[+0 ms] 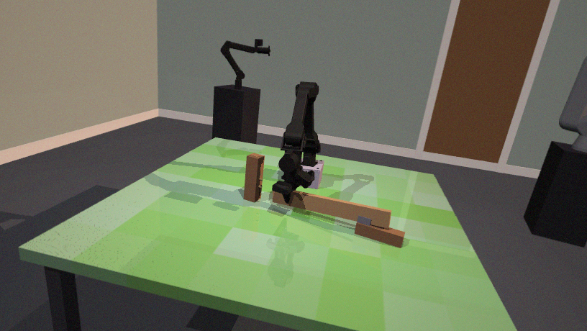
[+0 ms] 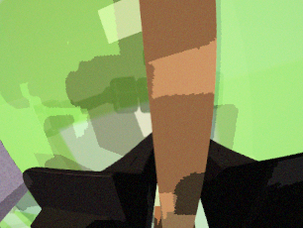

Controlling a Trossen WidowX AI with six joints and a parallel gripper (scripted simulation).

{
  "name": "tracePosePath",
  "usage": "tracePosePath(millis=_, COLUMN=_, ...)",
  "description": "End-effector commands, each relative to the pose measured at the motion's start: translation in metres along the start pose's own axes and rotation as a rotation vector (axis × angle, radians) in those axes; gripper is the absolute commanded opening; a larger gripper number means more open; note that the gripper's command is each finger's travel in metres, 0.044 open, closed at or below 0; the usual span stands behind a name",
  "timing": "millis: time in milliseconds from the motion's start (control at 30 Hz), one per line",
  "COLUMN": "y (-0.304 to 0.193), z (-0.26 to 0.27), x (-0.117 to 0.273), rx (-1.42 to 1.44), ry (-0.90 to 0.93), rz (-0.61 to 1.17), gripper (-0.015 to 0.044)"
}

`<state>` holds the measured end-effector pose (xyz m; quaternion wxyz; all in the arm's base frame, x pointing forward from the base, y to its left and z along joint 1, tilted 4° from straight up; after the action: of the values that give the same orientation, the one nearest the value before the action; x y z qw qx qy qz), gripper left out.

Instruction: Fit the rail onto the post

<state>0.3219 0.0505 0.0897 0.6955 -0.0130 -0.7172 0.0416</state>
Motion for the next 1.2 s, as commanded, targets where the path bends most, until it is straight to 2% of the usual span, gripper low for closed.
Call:
tracePosePath(millis=0, y=0.001, z=-0.003, x=0.006, rx=0.001, ry=-0.013, rz=-0.005, gripper=0.0000)
tracePosePath(millis=1167, y=0.001, z=-0.003, x=0.024, rx=0.001, ry=-0.014, rz=-0.006, gripper=0.0000)
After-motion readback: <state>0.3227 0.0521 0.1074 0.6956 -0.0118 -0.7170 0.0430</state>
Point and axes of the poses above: the point midway between the two fingers, 35 mm back from their tips, its own x axis back along the fingers, its own z axis across the jaws, y = z × x, the point moved 10 cm from there along x, back along the fingers, and after that the axes turned 4 degrees about x, right-handed, at the moved point
